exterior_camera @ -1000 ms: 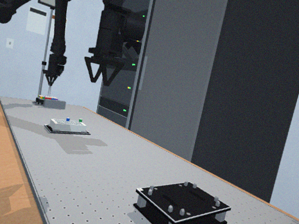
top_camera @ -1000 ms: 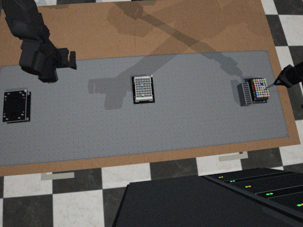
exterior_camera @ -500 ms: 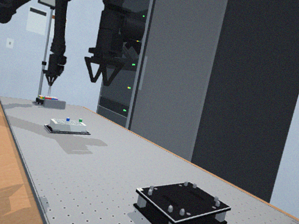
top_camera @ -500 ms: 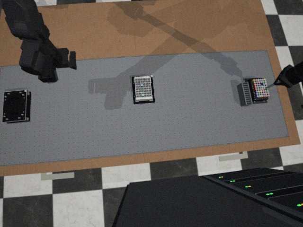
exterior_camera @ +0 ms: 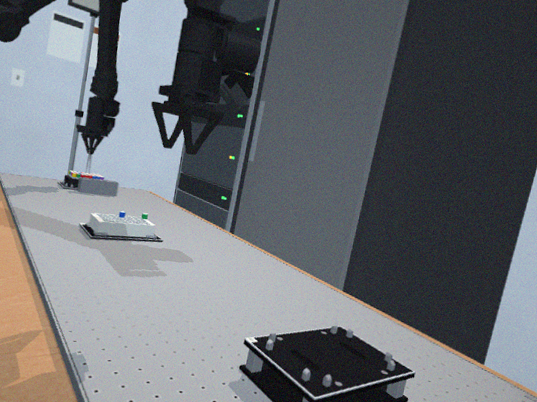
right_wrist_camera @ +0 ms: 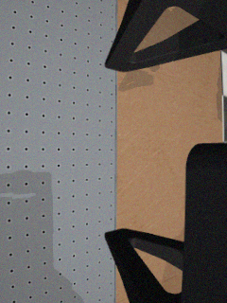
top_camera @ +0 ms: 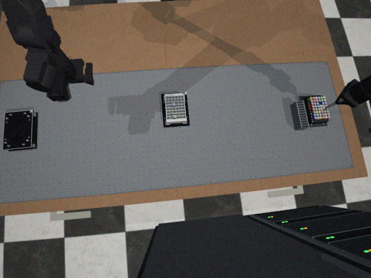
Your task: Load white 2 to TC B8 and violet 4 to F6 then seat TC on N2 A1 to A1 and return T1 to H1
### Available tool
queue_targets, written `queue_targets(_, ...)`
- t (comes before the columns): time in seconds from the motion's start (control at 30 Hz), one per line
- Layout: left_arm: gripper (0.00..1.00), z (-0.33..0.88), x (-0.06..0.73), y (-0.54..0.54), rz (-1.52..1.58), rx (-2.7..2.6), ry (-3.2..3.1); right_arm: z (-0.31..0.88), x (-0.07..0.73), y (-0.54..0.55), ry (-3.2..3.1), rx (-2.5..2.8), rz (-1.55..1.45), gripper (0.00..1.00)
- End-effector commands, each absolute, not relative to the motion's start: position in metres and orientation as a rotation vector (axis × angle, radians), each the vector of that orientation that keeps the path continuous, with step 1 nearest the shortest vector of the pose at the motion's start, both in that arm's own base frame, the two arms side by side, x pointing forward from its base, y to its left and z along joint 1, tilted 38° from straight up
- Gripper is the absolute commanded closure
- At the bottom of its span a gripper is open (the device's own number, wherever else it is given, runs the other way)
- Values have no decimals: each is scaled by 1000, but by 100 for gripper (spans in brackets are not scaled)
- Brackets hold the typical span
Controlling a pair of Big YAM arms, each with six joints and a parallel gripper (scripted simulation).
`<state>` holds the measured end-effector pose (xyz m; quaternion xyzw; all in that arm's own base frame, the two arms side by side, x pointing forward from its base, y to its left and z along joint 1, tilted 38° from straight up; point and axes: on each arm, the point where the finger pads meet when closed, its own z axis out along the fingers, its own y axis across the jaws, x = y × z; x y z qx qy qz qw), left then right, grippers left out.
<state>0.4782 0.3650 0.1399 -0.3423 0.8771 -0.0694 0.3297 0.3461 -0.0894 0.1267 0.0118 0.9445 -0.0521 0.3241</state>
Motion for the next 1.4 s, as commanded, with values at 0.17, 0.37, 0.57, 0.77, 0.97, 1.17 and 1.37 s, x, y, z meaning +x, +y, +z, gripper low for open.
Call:
queue_targets(0.17,91,172,466,374,-129,-880,2262,136,351,-91,2460,34,-142,0)
queue_targets(0.37,91,177,456,373,-116,-897,2277,136,351,-91,2460,34,-142,0)
queue_targets(0.57,91,173,446,368,-124,-921,2306,136,351,-91,2460,34,-142,0)
queue_targets(0.77,91,187,446,369,-127,-904,2287,136,351,-91,2460,34,-142,0)
queue_targets(0.97,91,190,439,366,-133,-904,2291,136,351,-91,2460,34,-142,0)
queue_targets(1.17,91,194,435,364,-137,-909,2296,136,351,-91,2460,34,-142,0)
queue_targets(1.37,91,203,432,365,-132,-902,2288,136,351,-91,2460,34,-142,0)
